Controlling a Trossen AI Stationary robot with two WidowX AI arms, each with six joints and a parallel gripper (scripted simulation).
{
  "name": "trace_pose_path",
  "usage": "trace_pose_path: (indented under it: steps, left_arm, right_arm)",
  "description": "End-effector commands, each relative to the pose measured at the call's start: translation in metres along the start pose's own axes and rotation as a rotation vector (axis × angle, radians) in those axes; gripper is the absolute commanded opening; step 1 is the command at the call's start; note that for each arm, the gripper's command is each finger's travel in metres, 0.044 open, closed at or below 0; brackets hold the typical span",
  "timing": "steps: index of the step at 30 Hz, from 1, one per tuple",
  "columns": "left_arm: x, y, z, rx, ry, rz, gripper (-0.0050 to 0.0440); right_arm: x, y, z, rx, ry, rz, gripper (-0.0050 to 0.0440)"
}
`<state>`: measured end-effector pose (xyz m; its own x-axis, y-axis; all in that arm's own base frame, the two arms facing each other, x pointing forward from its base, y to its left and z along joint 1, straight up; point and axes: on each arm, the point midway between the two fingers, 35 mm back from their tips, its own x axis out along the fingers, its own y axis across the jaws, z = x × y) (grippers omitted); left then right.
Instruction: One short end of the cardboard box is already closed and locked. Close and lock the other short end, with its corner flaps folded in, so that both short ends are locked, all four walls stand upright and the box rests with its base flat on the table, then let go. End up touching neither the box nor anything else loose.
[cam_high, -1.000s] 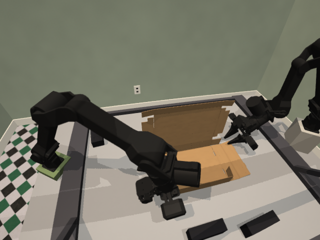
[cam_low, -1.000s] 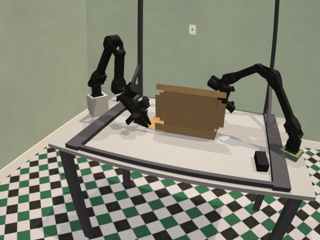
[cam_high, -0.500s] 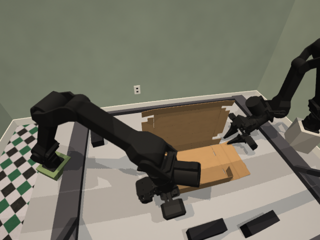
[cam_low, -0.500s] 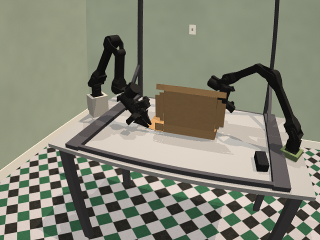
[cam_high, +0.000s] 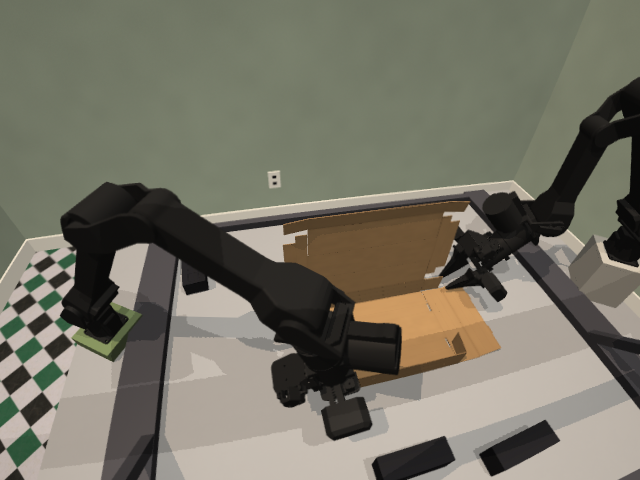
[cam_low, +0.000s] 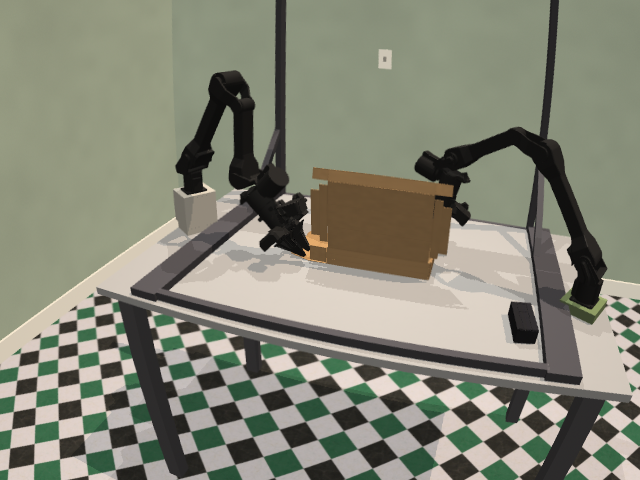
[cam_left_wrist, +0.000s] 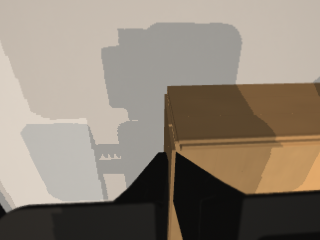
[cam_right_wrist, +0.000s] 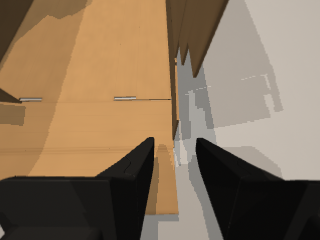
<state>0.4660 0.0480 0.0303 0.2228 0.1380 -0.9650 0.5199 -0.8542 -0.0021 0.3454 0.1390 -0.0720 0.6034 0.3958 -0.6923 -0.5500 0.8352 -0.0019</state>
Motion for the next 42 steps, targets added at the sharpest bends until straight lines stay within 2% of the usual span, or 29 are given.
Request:
trace_pose_path:
  steps: [1,9,30,36,42]
  left_arm:
    - [-0.012,0.003,-0.007,-0.001,0.028,0.018,0.0]
    - [-0.012,0.003,-0.007,-0.001,0.028,0.018,0.0]
    - [-0.012,0.003,-0.007,-0.001,0.028,0.018,0.0]
    - [-0.012,0.003,-0.007,-0.001,0.028,0.018,0.0]
    - [-0.012,0.003,-0.007,-0.001,0.028,0.018,0.0]
  right_arm:
    - [0.004,-0.001,0.013,-0.002,-0.021,-0.004,0.0147]
    - [0.013,-0.001,0.022,-0.002,-0.022,-0.004,0.0147]
    - [0.014,-0.002,0.023,-0.002,-0.022,-0.004,0.0147]
    - [0.014,-0.002,0.023,-0.002,-0.022,-0.004,0.0003]
    - [0.014,-0.002,0.023,-0.002,-0.022,-0.004,0.0]
